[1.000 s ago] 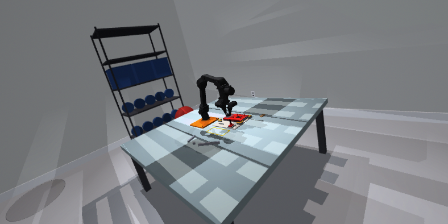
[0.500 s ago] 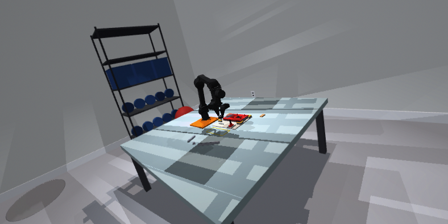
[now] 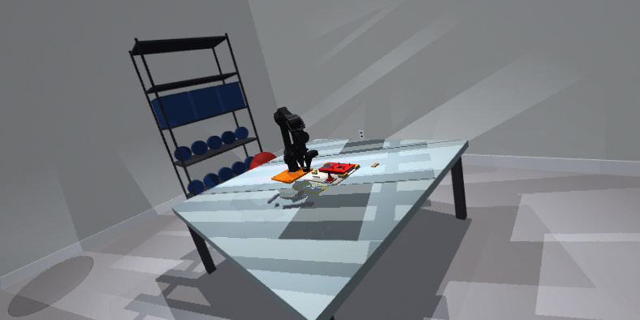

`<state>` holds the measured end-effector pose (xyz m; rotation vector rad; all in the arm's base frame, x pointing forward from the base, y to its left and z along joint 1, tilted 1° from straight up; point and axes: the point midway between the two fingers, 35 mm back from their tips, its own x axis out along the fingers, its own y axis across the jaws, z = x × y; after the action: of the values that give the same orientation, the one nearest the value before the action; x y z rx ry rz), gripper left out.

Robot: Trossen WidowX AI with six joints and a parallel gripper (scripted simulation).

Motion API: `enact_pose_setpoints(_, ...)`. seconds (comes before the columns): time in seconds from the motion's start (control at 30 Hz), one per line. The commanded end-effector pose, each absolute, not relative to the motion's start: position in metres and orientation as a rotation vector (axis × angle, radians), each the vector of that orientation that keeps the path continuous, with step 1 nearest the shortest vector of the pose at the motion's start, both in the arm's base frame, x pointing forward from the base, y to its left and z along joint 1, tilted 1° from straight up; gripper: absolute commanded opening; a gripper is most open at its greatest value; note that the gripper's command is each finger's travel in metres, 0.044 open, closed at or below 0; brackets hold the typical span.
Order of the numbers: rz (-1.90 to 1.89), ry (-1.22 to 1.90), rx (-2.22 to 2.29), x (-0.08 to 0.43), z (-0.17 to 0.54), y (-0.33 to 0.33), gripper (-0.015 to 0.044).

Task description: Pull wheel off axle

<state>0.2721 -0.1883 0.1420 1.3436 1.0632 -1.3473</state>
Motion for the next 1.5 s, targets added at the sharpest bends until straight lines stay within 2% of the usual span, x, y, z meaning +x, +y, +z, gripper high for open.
enact_pose_setpoints(0.0, -1.34, 1.067, 1.344, 0.271, 0.134, -0.188, 0.0)
enact_pose_setpoints(0.77, -1.34, 1.068, 1.344, 0.273, 0.043, -0.191, 0.0)
enact_pose_setpoints(0.97, -1.34, 1.068, 1.344, 0.273, 0.04, -0.19, 0.0)
enact_pose_setpoints(1.33, -1.347, 1.065, 1.342, 0.273, 0.046, -0.191, 0.0289)
enact_pose_setpoints(1.47, -1.343, 1.066, 1.343, 0.273, 0.073, -0.191, 0.03)
